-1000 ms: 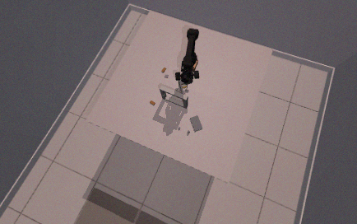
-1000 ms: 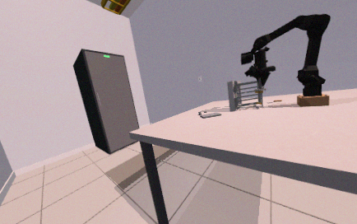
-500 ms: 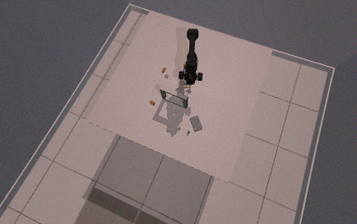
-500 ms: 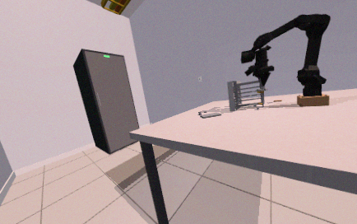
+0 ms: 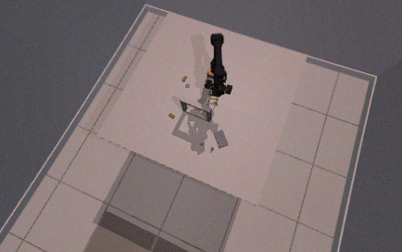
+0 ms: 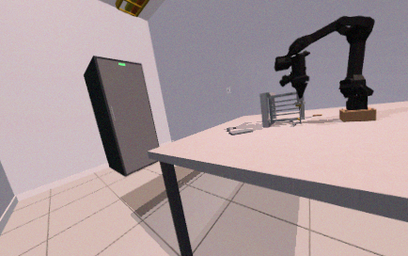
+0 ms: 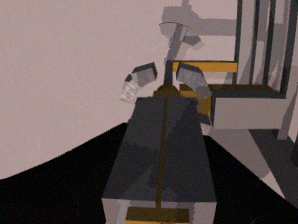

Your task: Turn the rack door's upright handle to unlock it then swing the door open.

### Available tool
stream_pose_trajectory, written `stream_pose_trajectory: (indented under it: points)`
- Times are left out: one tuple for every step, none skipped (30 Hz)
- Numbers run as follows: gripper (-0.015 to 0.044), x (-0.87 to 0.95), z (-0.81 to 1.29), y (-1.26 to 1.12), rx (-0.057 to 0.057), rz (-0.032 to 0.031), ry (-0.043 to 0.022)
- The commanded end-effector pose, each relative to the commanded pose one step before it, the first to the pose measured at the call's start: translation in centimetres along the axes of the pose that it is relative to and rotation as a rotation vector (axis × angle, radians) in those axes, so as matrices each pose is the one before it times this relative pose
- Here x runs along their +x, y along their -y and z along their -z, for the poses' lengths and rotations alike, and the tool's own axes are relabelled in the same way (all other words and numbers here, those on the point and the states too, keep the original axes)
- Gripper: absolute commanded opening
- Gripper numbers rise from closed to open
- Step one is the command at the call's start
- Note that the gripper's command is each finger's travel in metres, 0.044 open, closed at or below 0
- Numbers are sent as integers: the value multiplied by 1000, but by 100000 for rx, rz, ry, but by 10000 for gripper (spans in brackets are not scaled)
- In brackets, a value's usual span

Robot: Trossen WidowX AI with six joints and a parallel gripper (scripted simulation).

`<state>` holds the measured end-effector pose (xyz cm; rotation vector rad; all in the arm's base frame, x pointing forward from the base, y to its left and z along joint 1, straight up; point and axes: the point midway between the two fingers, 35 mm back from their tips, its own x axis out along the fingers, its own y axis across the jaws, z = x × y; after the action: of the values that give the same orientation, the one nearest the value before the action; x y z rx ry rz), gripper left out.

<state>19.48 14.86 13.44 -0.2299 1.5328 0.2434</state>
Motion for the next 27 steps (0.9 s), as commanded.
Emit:
stream_pose_trajectory:
  points:
    - [25,-28,-271,-819,6677,127,-170]
    - [25,-1,-31,-201,1313,-16,1]
    - [25,-2,-44,-220,1457,-18,2]
    - [25,-1,-39,-225,1481,-18,2]
    - [25,-1,-34,-227,1481,-18,1]
    - [25,-2,-43,-218,1441,-17,2]
    - [25,-1,-38,-220,1441,-17,1]
    - [25,-1,-33,-221,1441,-18,1]
    - [25,-2,-41,-216,1428,-17,2]
    - [25,-1,-37,-219,1437,-17,1]
    - [25,-1,-33,-220,1439,-17,1]
    - [25,-3,-42,-213,1409,-17,2]
    - [25,-2,-38,-217,1426,-17,1]
    - [25,-1,-33,-218,1426,-17,1]
    - [25,-1,-29,-219,1401,-17,1]
    - [25,0,-24,-221,1407,-17,0]
    - [25,0,-15,-170,1074,-13,0]
    - [25,0,-3,-111,644,-8,0]
    - [25,0,-1,-37,215,-3,0]
    - [25,0,0,0,0,0,0]
    - [25,0,0,0,0,0,0]
    - [25,0,0,0,0,0,0]
    - [25,0,0,0,0,0,0]
    - [25,0,0,0,0,0,0]
    - [25,0,0,0,0,0,0]
    - [25,0,0,0,0,0,0]
    - [25,0,0,0,0,0,0]
